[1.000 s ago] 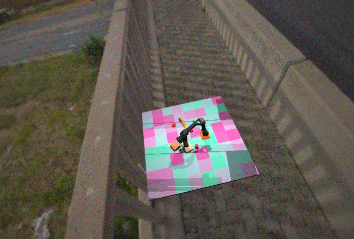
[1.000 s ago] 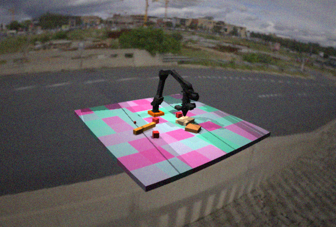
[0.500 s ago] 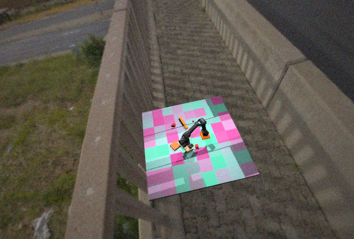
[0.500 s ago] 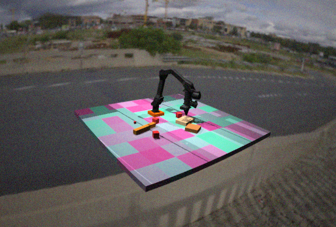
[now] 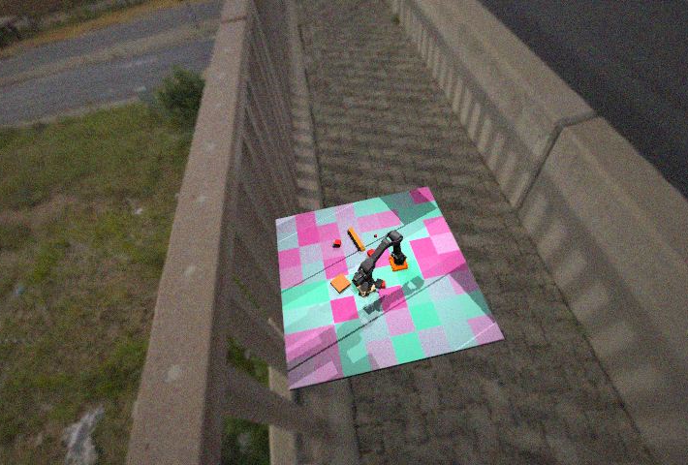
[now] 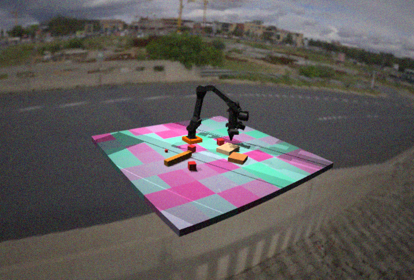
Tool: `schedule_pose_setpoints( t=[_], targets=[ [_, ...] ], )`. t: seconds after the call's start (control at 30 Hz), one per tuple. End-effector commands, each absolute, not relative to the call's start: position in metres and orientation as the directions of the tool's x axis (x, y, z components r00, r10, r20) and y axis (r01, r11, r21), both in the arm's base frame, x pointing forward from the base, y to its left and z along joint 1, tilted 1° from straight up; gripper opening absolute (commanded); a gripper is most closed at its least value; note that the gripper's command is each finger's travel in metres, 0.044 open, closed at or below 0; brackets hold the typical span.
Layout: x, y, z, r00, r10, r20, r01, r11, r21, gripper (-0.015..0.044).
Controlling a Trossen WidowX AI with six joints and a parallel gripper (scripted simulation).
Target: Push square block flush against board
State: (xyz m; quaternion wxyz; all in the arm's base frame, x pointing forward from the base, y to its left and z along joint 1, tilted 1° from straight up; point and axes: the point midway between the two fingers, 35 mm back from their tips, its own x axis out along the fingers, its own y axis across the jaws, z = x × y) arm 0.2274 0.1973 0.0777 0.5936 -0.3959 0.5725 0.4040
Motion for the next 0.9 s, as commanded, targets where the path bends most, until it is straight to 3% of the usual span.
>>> schedule_pose_setpoints(
  t=[0.0, 0.33, 0.67, 0.87],
  targets=[
    [0.22, 0.203, 0.077, 0.013, 0.029, -0.999, -0.968, 0.25, -0.005, 0.0],
    [0.2, 0.218, 0.077, 0.011, 0.031, -0.999, -0.995, -0.096, -0.014, 0.0],
    [0.179, 0.232, 0.077, 0.008, 0.032, -0.999, -0.903, -0.43, -0.021, 0.0],
    [0.179, 0.233, 0.064, 0.009, 0.03, -1.0, -0.896, -0.443, -0.021, 0.0]
  ],
)
